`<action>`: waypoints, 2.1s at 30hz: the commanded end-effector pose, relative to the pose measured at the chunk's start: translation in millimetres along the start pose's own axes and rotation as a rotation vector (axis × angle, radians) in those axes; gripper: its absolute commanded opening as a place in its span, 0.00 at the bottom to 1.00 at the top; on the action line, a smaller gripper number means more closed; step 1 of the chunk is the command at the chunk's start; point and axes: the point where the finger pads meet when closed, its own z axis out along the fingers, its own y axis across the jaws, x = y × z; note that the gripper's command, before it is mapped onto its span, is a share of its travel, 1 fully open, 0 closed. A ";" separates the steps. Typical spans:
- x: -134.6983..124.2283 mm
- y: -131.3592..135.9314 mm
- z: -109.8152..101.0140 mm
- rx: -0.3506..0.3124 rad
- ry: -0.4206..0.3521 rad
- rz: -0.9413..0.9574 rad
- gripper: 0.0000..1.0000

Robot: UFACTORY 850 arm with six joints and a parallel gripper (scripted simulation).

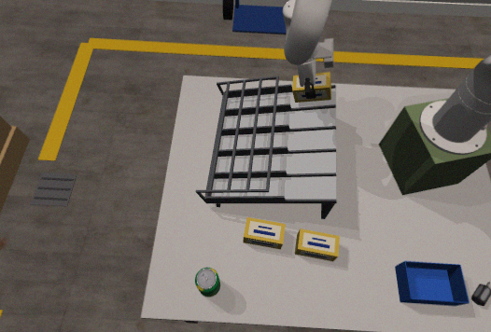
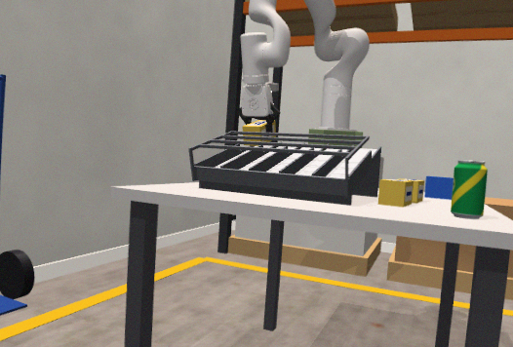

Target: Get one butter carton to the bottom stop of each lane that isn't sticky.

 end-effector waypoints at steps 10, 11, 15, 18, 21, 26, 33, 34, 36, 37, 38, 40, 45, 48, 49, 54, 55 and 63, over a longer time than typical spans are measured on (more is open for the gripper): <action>-0.8 -0.2 -0.5 0.000 -0.002 0.000 0.00; -0.7 -0.1 1.9 0.000 -0.002 0.000 0.00; -0.7 -0.1 1.9 0.000 -0.002 0.000 0.00; -0.7 -0.1 1.9 0.000 -0.002 0.000 0.00; -0.7 -0.1 1.9 0.000 -0.002 0.000 0.00; -0.7 -0.1 1.9 0.000 -0.002 0.000 0.00; -1.0 0.2 4.6 0.000 -0.002 0.000 0.00; -1.0 0.2 4.6 0.000 -0.002 0.000 0.00; -1.0 0.2 4.6 0.000 -0.002 0.000 0.00; -1.0 0.2 4.6 0.000 -0.002 0.000 0.00; -1.0 0.2 4.6 0.000 -0.002 0.000 0.00; -1.0 0.2 4.6 0.000 -0.002 0.000 0.00; -0.4 0.4 6.9 0.000 -0.002 0.000 0.00; -0.4 0.4 6.9 0.000 -0.002 0.000 0.00; -0.4 0.4 6.9 0.000 -0.002 0.000 0.00; -0.4 0.4 6.9 0.000 -0.002 0.000 0.00; -0.4 0.4 6.9 0.000 -0.002 0.000 0.00; -0.2 -0.3 9.4 0.000 -0.002 0.000 0.00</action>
